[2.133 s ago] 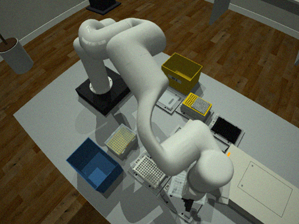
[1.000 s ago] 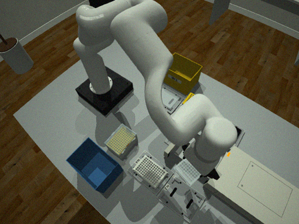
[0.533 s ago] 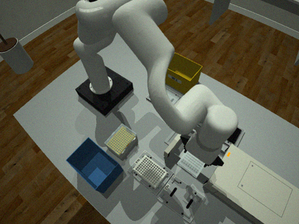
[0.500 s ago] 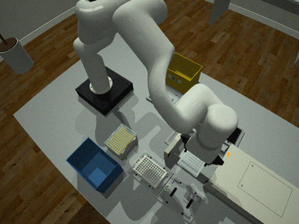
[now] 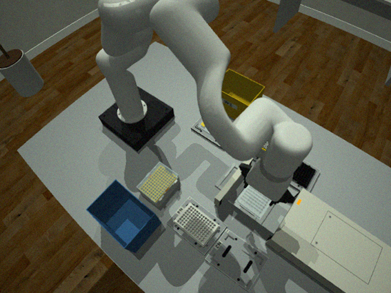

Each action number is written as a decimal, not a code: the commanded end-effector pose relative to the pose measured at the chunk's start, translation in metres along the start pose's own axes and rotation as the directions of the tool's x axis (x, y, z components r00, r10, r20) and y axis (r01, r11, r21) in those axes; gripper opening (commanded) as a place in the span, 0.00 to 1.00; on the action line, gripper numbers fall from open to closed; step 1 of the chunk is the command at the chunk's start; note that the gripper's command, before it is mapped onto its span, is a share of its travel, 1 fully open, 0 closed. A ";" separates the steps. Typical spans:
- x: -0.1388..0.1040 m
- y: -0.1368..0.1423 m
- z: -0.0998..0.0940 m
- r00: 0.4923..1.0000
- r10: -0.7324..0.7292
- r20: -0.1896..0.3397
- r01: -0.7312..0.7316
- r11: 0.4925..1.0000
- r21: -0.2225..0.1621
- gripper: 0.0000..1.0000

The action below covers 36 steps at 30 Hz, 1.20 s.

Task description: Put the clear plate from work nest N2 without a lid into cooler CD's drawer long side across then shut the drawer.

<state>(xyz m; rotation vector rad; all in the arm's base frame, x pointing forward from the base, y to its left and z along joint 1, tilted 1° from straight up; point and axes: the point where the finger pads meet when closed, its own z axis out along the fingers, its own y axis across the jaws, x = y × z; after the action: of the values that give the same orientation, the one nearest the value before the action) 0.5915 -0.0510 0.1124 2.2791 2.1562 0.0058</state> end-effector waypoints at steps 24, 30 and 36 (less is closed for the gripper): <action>0.031 -0.010 -0.001 1.000 0.000 -0.016 0.000 1.000 -0.006 0.00; 0.031 -0.010 0.006 1.000 0.000 -0.016 0.000 1.000 -0.006 0.00; 0.031 -0.010 0.016 1.000 0.000 -0.016 0.000 1.000 -0.006 0.00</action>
<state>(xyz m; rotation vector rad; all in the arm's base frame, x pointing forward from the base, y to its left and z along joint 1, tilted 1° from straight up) 0.5818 -0.0196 0.0994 2.2788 2.1557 0.0072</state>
